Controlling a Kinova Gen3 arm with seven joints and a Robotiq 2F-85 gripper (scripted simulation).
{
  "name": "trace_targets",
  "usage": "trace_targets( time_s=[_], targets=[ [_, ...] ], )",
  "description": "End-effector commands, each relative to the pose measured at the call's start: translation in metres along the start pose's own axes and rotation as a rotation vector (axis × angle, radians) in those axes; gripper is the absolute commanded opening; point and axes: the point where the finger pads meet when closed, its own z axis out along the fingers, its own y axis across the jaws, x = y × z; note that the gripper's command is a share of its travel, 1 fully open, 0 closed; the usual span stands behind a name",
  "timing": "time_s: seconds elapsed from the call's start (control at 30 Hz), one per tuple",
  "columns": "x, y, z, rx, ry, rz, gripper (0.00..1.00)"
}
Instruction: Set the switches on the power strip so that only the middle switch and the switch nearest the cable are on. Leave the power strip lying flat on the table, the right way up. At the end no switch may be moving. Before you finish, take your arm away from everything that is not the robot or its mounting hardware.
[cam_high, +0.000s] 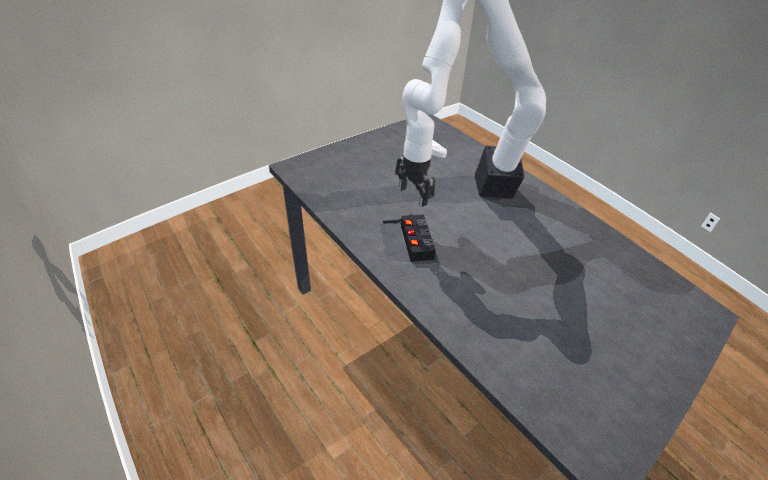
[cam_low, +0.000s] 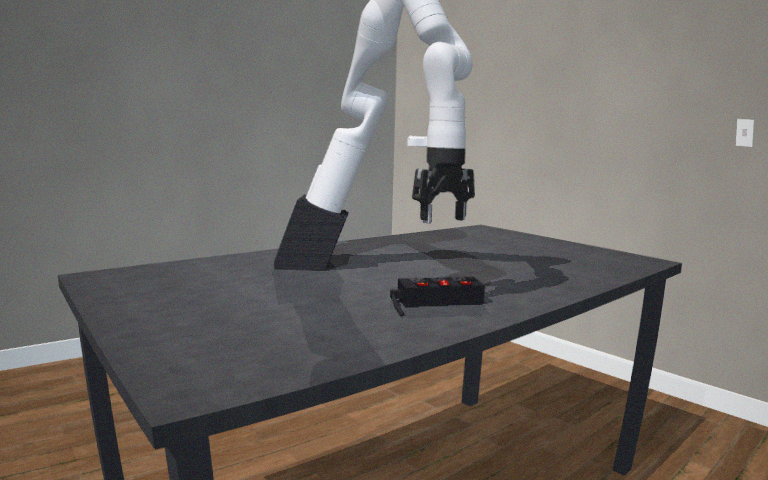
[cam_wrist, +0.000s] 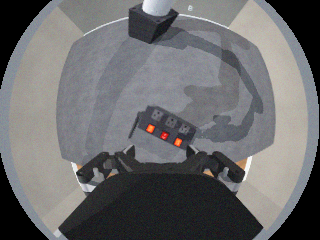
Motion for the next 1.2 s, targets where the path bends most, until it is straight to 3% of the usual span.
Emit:
trace_targets(
  time_s=[0.0, 0.4, 0.83, 0.9, 1.17],
  targets=[
    [0.001, 0.003, 0.001, -0.004, 0.000, 0.041, 1.00],
    [0.006, 0.010, 0.011, -0.021, 0.019, 0.296, 1.00],
    [0.012, 0.021, 0.032, -0.031, 0.049, 0.908, 1.00],
    [0.012, 0.021, 0.032, -0.031, 0.049, 0.908, 1.00],
    [0.012, 0.023, 0.045, -0.020, 0.049, 1.336, 1.00]
  ],
)
